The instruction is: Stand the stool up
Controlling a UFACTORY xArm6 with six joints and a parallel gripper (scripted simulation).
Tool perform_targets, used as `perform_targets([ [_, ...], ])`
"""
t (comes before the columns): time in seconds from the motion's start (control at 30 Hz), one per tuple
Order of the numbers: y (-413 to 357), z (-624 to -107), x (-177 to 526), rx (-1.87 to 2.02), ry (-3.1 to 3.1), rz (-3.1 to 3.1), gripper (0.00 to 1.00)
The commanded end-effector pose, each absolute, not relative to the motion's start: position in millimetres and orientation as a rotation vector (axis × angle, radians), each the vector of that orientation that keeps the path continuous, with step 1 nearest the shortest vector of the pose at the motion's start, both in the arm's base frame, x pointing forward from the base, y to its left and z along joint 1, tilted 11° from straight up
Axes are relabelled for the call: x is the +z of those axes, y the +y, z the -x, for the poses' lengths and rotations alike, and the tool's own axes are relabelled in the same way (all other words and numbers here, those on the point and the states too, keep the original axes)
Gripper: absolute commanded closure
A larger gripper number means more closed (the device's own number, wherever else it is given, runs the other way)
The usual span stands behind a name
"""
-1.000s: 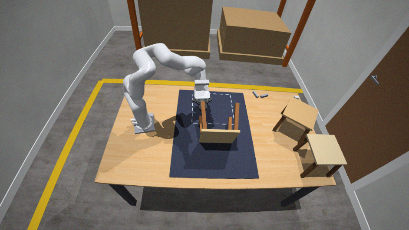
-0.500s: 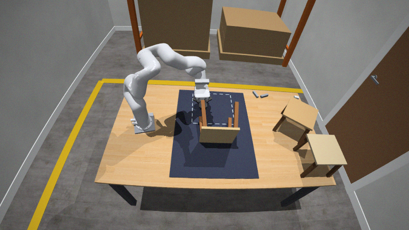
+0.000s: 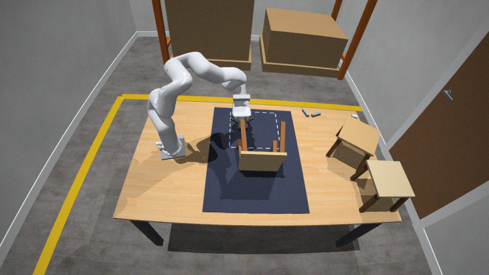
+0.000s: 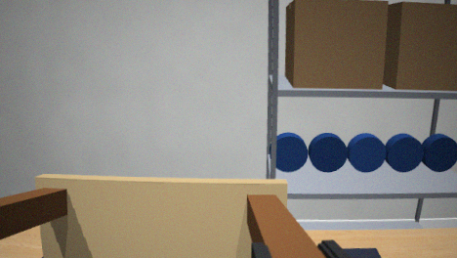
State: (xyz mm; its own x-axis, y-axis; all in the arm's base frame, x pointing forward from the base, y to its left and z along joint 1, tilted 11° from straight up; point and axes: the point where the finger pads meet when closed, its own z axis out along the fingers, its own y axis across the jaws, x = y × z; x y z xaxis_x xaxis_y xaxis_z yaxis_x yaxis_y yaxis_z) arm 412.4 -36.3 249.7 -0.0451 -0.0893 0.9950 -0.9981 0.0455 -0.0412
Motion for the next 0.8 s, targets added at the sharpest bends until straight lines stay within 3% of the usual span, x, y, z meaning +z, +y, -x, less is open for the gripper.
perform_targets([
  [0.0, -35.7, -413.0, 250.7, 1.167, -1.330, -1.221, 0.72],
  [0.77, -27.0, -414.5, 244.2, 1.182, -1.299, -1.194, 0.72],
])
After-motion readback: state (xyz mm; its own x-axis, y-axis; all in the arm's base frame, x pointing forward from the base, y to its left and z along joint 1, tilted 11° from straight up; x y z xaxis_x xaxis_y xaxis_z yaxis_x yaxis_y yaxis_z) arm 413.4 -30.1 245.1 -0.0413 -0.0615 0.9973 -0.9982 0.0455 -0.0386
